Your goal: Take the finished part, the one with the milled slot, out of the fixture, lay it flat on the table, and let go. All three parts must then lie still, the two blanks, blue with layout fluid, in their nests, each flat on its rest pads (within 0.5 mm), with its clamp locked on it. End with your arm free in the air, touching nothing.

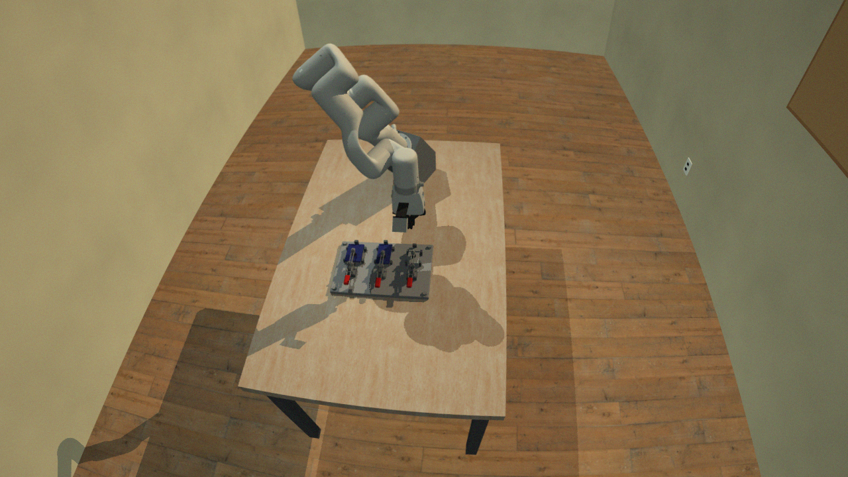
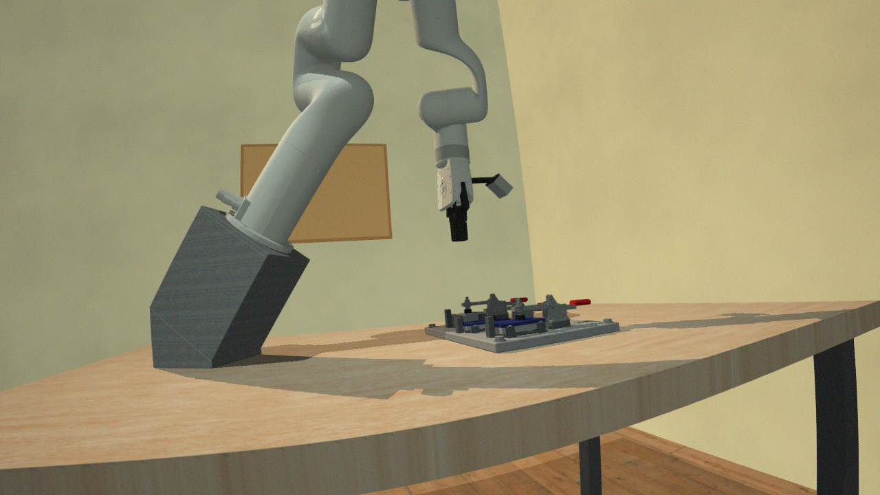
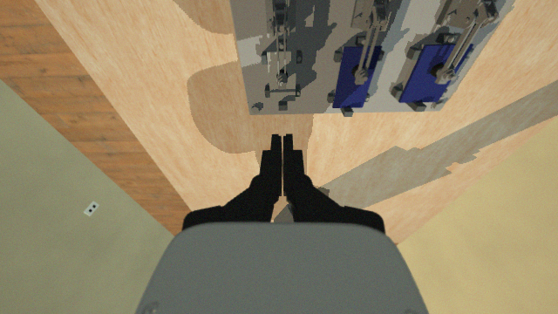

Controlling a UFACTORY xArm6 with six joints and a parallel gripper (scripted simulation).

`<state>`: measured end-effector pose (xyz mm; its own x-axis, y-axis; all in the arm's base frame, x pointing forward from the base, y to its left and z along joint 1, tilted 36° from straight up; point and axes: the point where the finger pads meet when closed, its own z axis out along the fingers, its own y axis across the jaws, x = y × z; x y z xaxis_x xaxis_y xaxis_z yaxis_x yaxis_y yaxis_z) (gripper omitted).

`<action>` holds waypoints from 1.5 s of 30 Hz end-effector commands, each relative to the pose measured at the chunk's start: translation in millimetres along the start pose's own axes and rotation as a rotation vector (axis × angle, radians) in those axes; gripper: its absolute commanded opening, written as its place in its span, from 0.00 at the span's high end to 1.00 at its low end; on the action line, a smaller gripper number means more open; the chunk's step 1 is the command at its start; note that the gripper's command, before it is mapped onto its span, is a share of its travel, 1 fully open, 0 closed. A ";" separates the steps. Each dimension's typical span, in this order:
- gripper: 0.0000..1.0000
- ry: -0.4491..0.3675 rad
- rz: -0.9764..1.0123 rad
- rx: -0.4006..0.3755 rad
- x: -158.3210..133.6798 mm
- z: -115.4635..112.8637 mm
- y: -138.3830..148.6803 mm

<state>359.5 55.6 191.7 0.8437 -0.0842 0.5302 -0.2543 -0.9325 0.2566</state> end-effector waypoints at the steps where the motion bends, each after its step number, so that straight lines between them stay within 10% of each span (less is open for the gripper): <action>1: 1.00 0.002 0.001 0.002 1.1 -0.8 -0.4; 32: 1.00 0.002 0.001 0.002 1.1 -0.8 -0.4; 33: 0.00 0.002 0.001 0.002 1.1 -0.8 -0.4; 45: 0.00 0.002 0.001 0.002 1.1 -0.8 -0.4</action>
<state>359.5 55.7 191.7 0.8438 -0.0840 0.5301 -0.2540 -0.9326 0.2566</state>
